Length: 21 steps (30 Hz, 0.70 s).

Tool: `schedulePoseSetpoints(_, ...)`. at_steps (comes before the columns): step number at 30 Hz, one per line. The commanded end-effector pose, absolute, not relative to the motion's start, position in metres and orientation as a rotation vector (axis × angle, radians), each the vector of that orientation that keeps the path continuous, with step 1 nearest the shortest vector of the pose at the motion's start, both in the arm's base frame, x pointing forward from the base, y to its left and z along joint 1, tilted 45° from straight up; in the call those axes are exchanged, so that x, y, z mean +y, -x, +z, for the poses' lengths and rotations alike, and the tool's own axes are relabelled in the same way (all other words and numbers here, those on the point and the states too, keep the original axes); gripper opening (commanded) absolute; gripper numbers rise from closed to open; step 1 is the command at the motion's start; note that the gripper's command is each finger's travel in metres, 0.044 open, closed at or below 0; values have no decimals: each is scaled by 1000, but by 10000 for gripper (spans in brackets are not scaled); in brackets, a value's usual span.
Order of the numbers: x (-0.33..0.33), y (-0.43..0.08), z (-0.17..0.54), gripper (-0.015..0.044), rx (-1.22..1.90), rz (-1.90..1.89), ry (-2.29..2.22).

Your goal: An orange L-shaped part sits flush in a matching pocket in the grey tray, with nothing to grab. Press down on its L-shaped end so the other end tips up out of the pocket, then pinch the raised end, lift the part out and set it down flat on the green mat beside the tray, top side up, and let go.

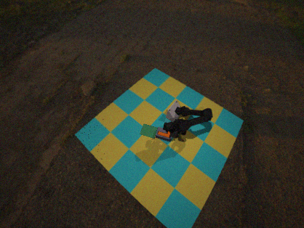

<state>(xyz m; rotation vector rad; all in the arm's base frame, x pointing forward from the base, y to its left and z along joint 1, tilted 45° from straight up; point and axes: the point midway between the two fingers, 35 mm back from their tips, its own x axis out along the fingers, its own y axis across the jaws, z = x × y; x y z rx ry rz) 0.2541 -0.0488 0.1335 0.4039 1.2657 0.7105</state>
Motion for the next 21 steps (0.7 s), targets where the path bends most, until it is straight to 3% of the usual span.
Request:
schedulePoseSetpoints(1,-49,-254,134,180,1272,704,-440)
schedulePoseSetpoints(11,1,-264,84,180,1269,705,-441)
schedulePoseSetpoints(21,6,-265,79,180,1269,705,-441)
